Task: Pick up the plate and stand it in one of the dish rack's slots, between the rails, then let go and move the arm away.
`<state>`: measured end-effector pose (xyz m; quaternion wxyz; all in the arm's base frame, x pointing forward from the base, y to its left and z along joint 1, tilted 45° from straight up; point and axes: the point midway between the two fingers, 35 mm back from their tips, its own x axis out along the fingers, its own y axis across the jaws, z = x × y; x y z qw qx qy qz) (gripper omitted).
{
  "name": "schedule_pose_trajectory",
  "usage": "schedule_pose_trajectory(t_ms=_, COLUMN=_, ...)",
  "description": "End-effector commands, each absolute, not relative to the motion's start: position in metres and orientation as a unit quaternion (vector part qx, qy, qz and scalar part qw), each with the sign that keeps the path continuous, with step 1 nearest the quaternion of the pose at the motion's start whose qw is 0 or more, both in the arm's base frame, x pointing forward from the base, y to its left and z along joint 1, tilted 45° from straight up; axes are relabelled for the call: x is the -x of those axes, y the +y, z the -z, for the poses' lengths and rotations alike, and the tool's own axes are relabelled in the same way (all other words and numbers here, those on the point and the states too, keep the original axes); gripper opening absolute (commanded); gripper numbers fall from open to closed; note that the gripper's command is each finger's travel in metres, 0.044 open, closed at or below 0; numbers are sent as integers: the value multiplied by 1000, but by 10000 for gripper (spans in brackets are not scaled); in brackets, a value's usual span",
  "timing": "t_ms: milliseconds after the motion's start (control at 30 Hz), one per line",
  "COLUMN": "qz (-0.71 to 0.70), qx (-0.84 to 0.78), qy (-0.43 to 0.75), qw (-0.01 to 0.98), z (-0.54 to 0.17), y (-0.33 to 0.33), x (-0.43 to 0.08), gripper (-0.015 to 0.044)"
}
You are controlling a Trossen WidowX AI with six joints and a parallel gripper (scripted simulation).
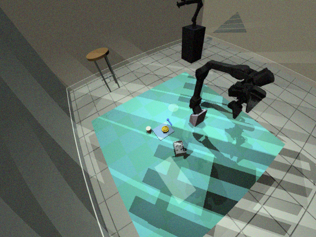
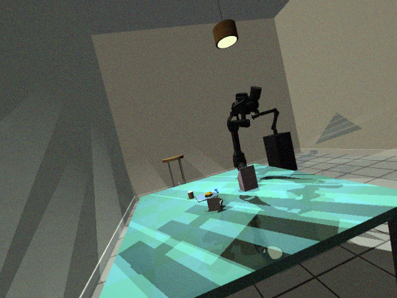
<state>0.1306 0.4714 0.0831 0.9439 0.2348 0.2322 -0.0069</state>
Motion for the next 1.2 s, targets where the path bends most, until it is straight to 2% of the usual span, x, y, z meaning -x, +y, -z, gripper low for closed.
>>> schedule_pose_trajectory(t_ms=0, qz=8, qx=-232, qy=232, qw=944, z=-83, y=470, x=-132, gripper=400)
schedule_pose_trajectory(t_ms=633, qz=174, qx=19, qy=302, qw=937, z=-99, y=321, x=-287, gripper=400)
schedule_pose_trajectory(t_ms=967, qz=212, qx=101, qy=372, qw=898, z=-103, y=250, x=-317, gripper=400)
schedule_pose_trajectory(t_ms=1167, qz=248, qx=160, qy=428, qw=854, z=-108, y=184, x=-333, gripper=400)
